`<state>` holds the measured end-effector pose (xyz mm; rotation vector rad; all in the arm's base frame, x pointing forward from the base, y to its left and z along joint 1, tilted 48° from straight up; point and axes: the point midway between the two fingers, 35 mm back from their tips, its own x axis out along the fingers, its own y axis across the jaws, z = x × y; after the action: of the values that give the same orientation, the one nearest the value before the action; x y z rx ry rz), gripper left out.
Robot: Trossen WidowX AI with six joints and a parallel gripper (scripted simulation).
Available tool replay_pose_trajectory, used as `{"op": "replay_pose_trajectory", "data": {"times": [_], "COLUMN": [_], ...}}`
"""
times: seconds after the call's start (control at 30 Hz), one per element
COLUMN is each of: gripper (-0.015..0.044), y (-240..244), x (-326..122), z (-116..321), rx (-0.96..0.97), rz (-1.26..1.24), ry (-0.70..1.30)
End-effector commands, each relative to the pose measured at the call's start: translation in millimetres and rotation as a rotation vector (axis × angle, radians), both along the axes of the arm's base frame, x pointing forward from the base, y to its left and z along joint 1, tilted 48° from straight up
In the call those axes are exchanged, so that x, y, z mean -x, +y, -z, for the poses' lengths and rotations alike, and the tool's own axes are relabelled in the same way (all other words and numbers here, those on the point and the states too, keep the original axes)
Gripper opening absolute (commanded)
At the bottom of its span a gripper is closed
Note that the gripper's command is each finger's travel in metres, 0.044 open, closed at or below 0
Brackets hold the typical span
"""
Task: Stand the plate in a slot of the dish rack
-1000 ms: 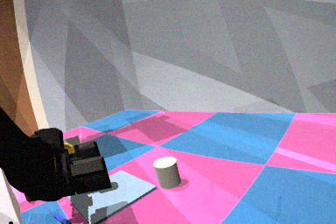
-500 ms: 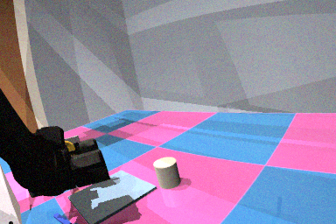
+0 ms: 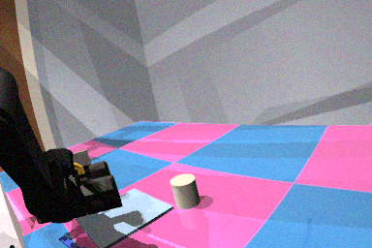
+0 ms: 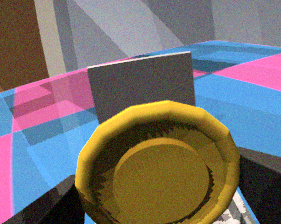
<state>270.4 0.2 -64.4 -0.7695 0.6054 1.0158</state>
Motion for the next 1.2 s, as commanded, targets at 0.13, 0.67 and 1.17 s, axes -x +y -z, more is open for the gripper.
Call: {"op": "replay_pose_trajectory", "data": {"times": [0.13,0.67,1.17], "gripper": [0.0,0.0315,0.04], "y": [2,2,53], "x": [-1,-1,-12], "z": [-2,-2,-50], "rx": [0.002,0.001,0.006], "rz": [-0.002,-0.005,-0.009], "ry": [-0.005,-0.006,-0.001]}}
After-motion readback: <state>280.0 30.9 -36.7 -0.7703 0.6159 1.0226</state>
